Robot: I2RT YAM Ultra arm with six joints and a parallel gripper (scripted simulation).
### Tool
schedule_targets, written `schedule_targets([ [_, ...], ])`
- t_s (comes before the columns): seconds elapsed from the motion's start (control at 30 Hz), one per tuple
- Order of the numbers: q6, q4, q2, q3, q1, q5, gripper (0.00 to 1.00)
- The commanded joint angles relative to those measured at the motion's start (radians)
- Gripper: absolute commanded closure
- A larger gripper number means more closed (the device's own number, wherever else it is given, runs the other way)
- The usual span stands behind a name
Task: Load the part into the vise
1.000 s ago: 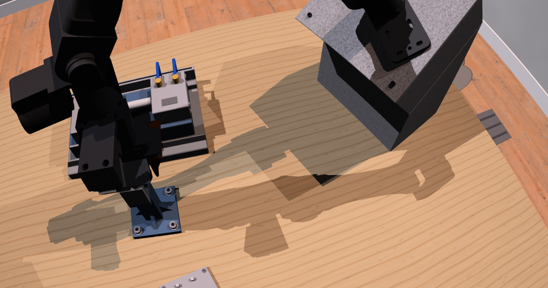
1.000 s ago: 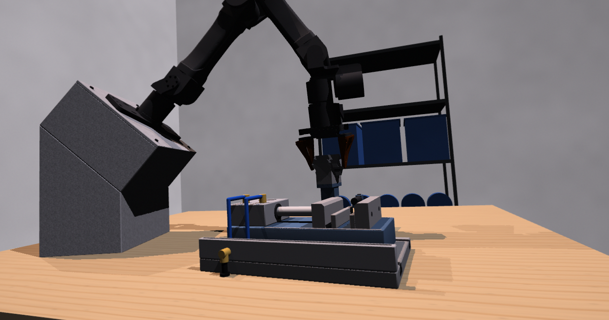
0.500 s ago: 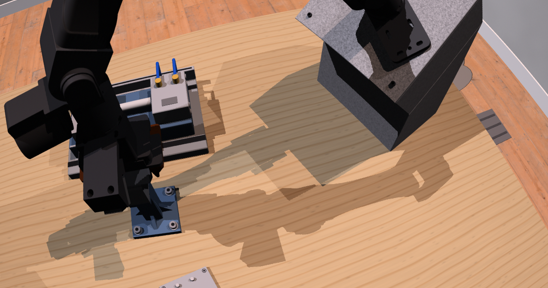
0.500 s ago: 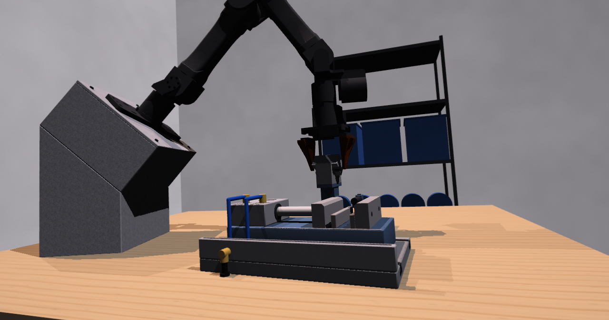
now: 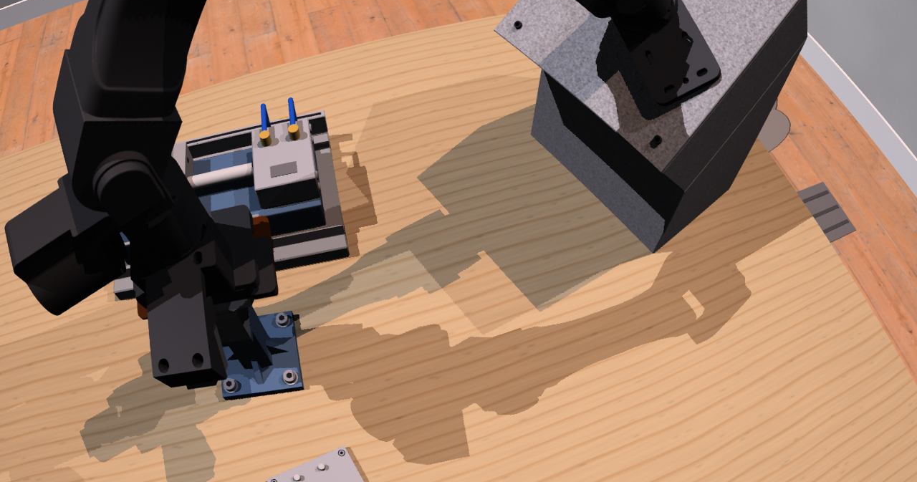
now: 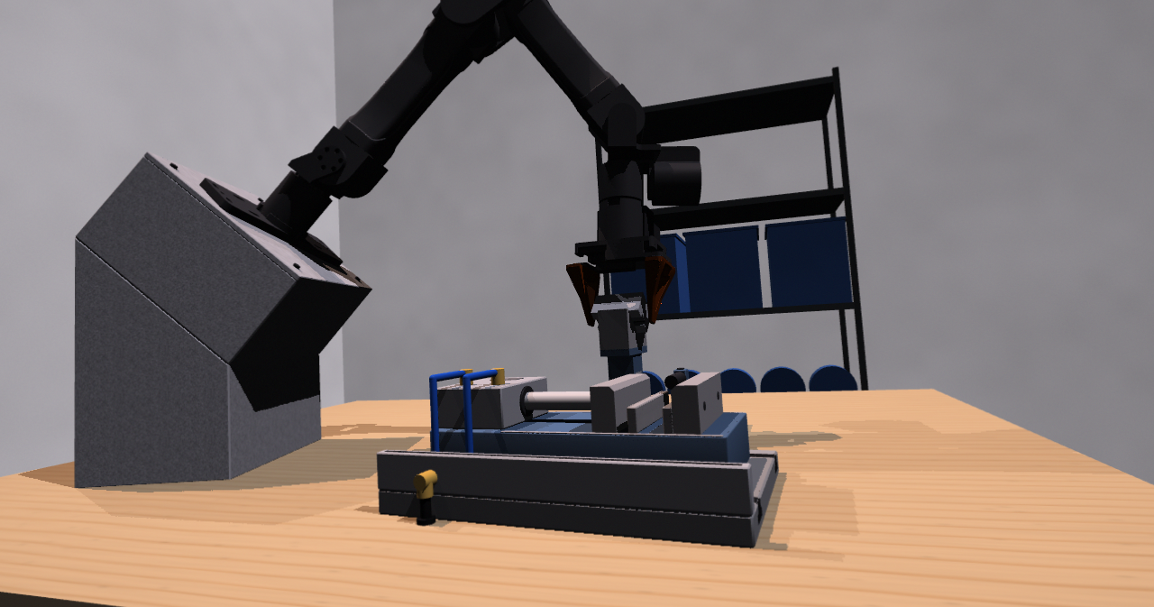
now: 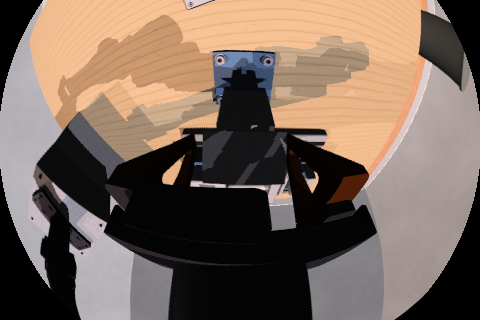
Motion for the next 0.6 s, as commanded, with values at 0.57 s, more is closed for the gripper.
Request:
schedule_targets([
  [0.57,0.131,-0.174,0.092,0.155,0.113,0.296,0.19],
])
